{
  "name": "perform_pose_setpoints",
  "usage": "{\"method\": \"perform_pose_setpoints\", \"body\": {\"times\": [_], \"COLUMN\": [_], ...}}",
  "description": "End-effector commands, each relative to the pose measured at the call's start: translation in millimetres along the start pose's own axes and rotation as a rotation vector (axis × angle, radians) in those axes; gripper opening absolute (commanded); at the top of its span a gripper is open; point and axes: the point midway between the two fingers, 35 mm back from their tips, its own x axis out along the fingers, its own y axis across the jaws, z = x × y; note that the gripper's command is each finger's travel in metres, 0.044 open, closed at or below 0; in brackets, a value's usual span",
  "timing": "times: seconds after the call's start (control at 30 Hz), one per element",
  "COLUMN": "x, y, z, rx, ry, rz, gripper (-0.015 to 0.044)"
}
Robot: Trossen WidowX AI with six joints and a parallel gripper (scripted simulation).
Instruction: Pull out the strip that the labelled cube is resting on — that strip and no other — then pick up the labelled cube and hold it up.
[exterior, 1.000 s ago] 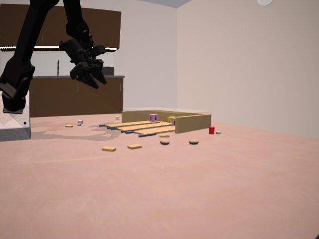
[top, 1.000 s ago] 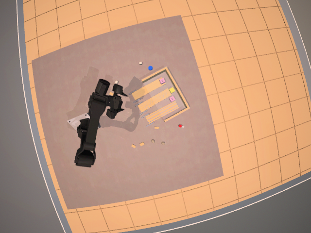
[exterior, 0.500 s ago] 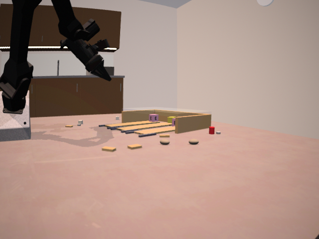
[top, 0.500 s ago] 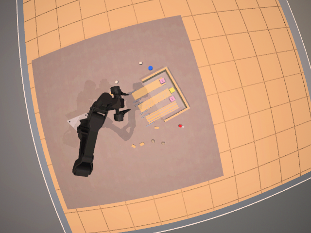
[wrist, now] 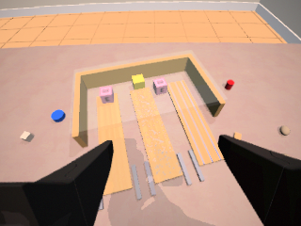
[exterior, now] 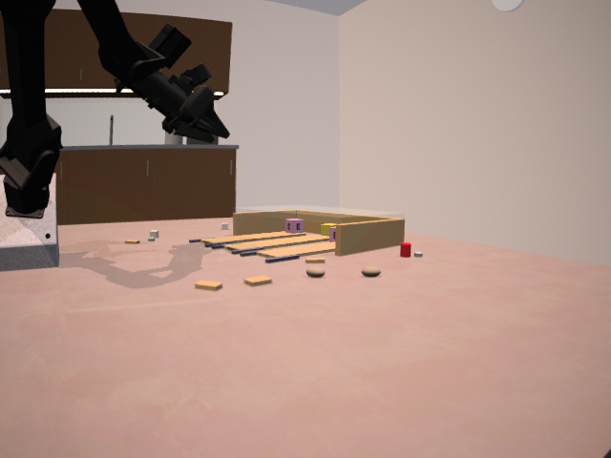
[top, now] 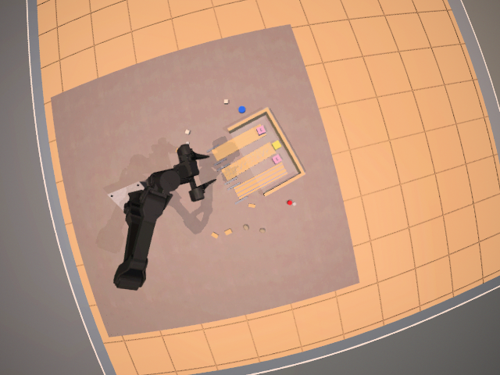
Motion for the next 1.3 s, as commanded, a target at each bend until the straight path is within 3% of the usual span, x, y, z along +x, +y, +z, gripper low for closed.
{"method": "perform_pose_setpoints", "body": {"times": [0.0, 0.3, 0.43, 0.8, 1.07, 1.27], "x": [0, 0, 16, 76, 101, 103], "y": [0, 0, 13, 60, 75, 76], "z": [-1, -1, 1, -21, -59, -62], "rx": [-0.011, -0.011, -0.041, -0.134, -0.176, -0.18], "ry": [-0.001, -0.001, 0.086, 0.545, 0.918, 0.95], "rz": [0.003, 0.003, 0.032, 0.108, 0.089, 0.084], "gripper": [0.04, 0.04, 0.0295, 0.0006, 0.0, 0.0]}}
